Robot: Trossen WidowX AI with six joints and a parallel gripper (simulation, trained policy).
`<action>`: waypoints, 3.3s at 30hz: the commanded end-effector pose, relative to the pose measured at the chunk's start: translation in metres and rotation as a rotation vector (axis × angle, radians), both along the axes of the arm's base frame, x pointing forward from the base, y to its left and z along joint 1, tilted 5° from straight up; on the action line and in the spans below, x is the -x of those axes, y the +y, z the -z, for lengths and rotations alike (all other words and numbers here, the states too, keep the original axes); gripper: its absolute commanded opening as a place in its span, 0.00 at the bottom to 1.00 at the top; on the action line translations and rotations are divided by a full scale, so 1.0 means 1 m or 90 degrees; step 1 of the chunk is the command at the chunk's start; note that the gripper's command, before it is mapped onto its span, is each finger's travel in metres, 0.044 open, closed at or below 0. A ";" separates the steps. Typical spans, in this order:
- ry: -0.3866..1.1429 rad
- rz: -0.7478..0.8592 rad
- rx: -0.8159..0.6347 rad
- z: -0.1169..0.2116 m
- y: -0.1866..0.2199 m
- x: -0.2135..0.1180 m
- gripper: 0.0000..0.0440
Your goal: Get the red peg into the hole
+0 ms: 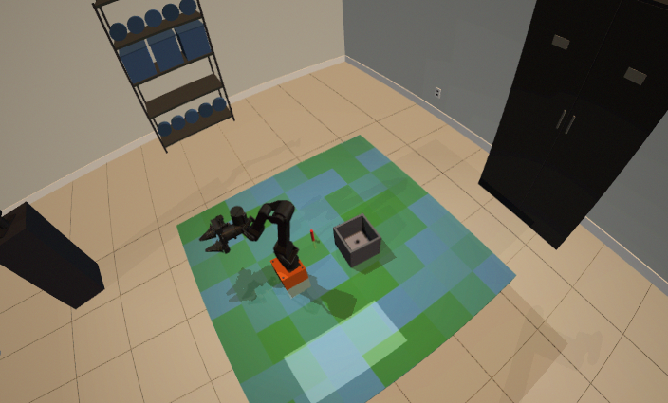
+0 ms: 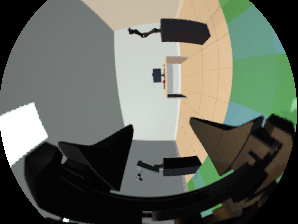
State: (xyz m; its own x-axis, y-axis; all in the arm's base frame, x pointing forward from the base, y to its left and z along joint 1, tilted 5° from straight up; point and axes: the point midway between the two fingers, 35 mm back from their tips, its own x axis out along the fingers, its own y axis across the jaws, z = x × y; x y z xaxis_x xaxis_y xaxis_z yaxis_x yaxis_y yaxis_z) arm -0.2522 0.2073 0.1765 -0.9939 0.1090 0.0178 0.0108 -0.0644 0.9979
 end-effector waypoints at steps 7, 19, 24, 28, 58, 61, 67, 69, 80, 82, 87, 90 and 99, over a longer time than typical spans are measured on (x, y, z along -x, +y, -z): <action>-0.029 0.117 0.093 -0.002 0.054 -0.017 1.00; -0.066 0.334 0.243 -0.007 0.129 -0.077 1.00; -0.078 0.426 0.303 -0.010 0.151 -0.111 1.00; -0.088 0.500 0.352 -0.012 0.164 -0.142 1.00; -0.164 0.994 0.785 0.001 0.103 -0.364 0.97; -0.171 1.034 0.838 0.004 0.084 -0.379 0.95; -0.183 1.101 0.955 0.012 0.042 -0.402 0.93; -0.187 1.118 0.997 0.015 0.026 -0.408 0.94; -0.192 1.166 1.206 0.039 -0.044 -0.421 1.00; -0.192 1.167 1.236 0.044 -0.053 -0.421 1.00; -0.192 1.165 1.299 0.056 -0.069 -0.423 0.99; -0.189 1.161 1.331 0.064 -0.076 -0.424 0.99; -0.176 1.152 1.402 0.093 -0.092 -0.426 0.95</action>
State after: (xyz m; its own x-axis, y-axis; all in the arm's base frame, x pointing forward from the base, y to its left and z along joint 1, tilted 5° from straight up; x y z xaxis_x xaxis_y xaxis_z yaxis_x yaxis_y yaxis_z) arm 0.1738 0.1202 0.0940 -0.1274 -0.0516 -0.9905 0.9005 0.4125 -0.1373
